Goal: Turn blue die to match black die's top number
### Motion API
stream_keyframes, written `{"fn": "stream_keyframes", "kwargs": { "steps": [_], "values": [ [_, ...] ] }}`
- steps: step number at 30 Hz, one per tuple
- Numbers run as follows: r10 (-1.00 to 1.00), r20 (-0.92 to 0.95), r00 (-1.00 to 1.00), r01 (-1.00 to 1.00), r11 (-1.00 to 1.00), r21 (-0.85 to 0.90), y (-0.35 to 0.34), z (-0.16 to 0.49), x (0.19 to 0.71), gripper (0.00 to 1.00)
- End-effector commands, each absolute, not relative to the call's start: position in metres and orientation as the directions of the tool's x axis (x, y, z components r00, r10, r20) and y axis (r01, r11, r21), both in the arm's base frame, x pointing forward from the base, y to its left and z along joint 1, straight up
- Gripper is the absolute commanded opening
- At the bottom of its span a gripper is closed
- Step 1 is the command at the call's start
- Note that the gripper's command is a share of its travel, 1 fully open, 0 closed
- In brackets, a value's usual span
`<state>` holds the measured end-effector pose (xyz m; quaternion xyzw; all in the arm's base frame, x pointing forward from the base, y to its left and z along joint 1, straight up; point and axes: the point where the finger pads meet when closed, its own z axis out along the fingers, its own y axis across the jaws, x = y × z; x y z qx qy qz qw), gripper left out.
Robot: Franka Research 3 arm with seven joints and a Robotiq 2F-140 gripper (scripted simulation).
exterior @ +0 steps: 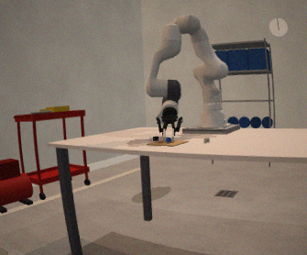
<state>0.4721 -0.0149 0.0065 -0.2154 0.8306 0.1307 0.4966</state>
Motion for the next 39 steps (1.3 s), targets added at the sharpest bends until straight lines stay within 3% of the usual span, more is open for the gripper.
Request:
{"fn": "stream_keyframes", "kwargs": {
  "steps": [1,39],
  "values": [
    [-0.227,-0.883,-0.411,-0.484,0.875,0.0,-0.0169,0.0069,0.4735,0.21],
    [-0.227,-0.883,-0.411,-0.484,0.875,0.0,-0.0183,0.0085,0.4709,0.21]
  ]
}}
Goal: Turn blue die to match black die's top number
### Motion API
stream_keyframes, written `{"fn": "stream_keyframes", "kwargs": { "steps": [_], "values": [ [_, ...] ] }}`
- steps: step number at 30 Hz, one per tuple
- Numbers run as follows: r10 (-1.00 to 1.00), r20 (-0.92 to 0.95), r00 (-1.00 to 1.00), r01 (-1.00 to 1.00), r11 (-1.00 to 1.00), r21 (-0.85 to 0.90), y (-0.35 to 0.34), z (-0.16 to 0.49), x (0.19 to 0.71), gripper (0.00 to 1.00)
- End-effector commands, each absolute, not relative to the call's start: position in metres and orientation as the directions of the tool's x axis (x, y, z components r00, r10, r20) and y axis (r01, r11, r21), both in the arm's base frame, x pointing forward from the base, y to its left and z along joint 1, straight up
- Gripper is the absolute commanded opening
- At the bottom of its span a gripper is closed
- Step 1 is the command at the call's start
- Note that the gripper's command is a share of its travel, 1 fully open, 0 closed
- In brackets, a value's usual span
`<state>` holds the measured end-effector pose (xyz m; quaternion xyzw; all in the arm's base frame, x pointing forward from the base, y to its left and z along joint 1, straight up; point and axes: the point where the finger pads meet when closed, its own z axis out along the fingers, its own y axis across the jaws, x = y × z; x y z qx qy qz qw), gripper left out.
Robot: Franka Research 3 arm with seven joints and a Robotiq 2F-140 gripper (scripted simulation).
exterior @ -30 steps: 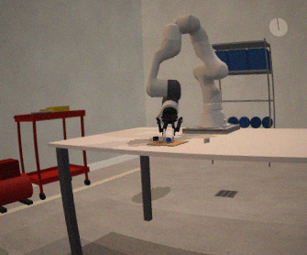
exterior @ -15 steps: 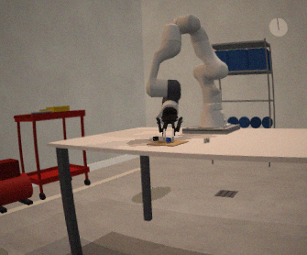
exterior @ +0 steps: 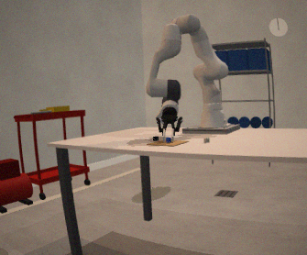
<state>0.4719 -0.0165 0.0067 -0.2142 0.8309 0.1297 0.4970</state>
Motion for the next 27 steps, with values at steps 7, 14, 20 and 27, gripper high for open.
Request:
{"fn": "stream_keyframes", "kwargs": {
  "steps": [7,14,20,27],
  "values": [
    [-0.227,-0.883,-0.411,-0.484,0.875,0.0,-0.028,0.019,0.454,0.21],
    [-0.227,-0.883,-0.411,-0.484,0.875,0.0,-0.037,0.029,0.437,0.21],
    [-0.227,-0.883,-0.411,-0.484,0.875,0.0,-0.038,0.03,0.435,0.21],
    [-0.227,-0.883,-0.411,-0.484,0.875,0.0,-0.038,0.037,0.435,0.21]
  ]
}}
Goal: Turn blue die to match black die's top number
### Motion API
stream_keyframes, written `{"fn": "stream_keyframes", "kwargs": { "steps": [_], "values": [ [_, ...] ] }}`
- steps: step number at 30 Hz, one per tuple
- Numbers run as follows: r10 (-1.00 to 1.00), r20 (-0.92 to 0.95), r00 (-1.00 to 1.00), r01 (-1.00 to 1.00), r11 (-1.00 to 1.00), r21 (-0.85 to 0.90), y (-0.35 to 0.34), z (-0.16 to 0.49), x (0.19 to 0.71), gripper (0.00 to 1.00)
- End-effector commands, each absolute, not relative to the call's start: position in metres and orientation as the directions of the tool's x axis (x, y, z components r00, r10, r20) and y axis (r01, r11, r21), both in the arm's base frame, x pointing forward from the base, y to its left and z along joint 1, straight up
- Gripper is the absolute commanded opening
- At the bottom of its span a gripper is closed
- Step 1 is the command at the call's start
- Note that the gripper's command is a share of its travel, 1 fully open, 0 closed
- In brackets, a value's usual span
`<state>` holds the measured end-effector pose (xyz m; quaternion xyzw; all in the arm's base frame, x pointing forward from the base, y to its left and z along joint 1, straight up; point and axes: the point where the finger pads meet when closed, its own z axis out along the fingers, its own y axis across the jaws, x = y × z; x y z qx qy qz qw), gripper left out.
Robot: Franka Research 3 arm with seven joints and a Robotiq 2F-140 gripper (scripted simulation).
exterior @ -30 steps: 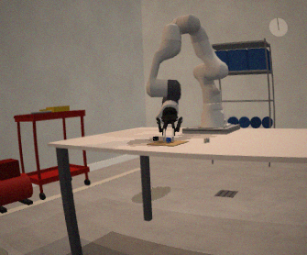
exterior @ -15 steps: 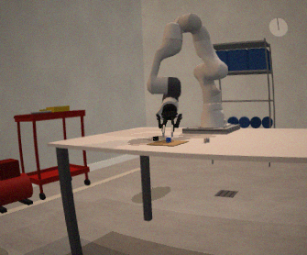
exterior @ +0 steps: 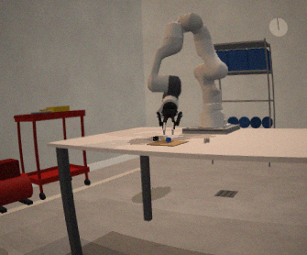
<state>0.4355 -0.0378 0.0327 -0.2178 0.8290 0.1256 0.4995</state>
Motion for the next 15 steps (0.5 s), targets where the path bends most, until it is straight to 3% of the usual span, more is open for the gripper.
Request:
{"fn": "stream_keyframes", "kwargs": {
  "steps": [1,15],
  "values": [
    [-0.227,-0.883,-0.411,-0.484,0.875,0.0,-0.038,0.04,0.435,0.21],
    [-0.227,-0.883,-0.411,-0.484,0.875,0.0,-0.038,0.087,0.435,0.21]
  ]
}}
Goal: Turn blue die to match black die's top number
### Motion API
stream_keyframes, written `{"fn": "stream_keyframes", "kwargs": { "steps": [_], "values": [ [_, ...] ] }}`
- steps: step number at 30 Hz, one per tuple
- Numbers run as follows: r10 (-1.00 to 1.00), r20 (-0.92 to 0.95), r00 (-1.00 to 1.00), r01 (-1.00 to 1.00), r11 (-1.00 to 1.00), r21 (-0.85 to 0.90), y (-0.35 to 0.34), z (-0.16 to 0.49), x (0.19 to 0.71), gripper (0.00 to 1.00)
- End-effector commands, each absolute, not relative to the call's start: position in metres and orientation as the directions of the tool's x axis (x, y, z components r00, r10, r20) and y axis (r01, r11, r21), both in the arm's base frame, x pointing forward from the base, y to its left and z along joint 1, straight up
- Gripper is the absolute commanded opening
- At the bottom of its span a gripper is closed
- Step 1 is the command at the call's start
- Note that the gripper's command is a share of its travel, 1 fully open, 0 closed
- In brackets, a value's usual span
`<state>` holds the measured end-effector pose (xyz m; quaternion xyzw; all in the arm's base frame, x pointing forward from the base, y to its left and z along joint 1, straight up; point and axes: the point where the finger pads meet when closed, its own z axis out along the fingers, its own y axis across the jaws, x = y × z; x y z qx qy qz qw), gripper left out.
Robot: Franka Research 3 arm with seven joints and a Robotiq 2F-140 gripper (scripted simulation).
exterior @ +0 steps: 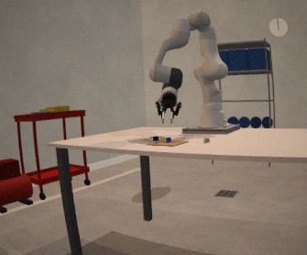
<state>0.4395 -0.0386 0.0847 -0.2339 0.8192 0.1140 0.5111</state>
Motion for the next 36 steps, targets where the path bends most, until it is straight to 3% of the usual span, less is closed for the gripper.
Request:
{"fn": "stream_keyframes", "kwargs": {
  "steps": [1,10,16,36],
  "values": [
    [-0.227,-0.883,-0.411,-0.484,0.875,0.0,-0.038,0.088,0.435,0.21],
    [-0.225,-0.881,-0.415,-0.492,0.87,0.01,-0.036,0.091,0.435,0.21],
    [-0.214,-0.838,-0.502,-0.594,0.79,0.154,-0.001,0.091,0.433,0.21],
    [-0.297,-0.684,-0.667,-0.652,0.677,0.341,0.033,0.088,0.421,0.21]
  ]
}}
